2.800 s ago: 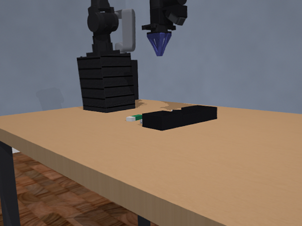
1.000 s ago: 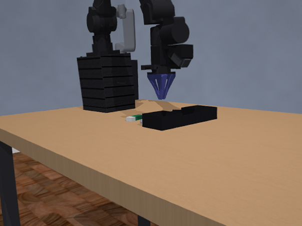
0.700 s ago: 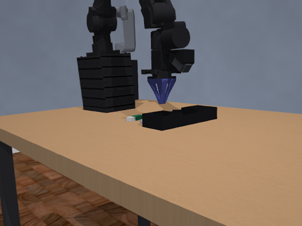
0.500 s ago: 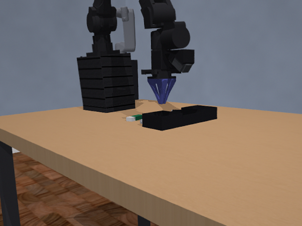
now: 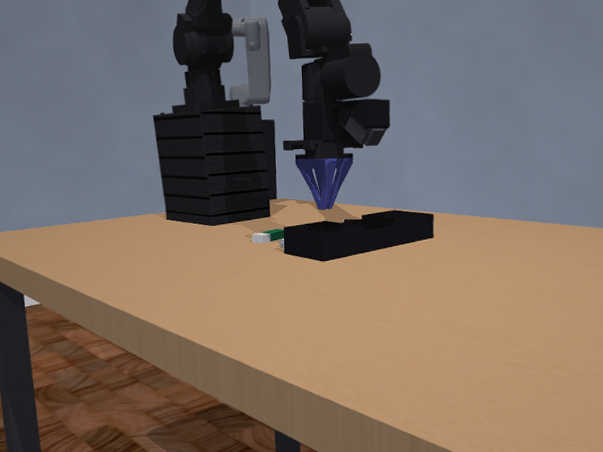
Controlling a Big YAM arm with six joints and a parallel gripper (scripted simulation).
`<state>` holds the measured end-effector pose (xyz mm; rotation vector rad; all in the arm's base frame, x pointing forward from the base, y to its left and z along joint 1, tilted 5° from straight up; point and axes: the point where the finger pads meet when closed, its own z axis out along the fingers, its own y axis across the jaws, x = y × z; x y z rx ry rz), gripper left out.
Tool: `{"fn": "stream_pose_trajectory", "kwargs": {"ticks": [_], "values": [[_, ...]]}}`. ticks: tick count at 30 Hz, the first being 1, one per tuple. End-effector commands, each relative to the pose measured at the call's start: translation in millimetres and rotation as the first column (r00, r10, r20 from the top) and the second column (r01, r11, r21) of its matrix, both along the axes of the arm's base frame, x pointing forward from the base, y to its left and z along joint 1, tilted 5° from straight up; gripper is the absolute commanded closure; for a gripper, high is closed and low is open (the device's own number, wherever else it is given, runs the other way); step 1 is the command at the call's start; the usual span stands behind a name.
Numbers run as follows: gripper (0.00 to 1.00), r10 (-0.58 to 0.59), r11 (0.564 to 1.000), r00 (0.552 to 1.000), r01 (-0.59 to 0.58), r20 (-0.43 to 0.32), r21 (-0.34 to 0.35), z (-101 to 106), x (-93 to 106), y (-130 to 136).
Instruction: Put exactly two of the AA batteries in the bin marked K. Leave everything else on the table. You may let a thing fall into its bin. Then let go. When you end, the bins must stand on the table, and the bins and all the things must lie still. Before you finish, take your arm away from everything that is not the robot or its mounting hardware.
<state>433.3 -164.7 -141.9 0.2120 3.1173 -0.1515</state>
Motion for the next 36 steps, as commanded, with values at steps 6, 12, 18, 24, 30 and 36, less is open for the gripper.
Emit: {"fn": "stream_pose_trajectory", "kwargs": {"ticks": [6, 12, 18, 24, 30, 36], "values": [[0.91, 0.011, 1.000, 1.000, -0.011, 0.019, -0.003, -20, 10.4, -7], [0.91, 0.007, 1.000, 1.000, -0.006, 0.029, -0.007, -34, 15.4, -13], [0.91, 0.006, 1.000, 1.000, -0.006, 0.016, -0.002, -50, 7.9, -11], [0.91, 0.008, 1.000, 1.000, -0.008, 0.021, -0.005, -41, 10.9, -7], [0.91, 0.008, 1.000, 1.000, -0.008, 0.021, -0.005, -41, 11.0, -7], [0.91, 0.008, 1.000, 1.000, -0.008, 0.021, -0.005, -41, 11.0, -7]]}}
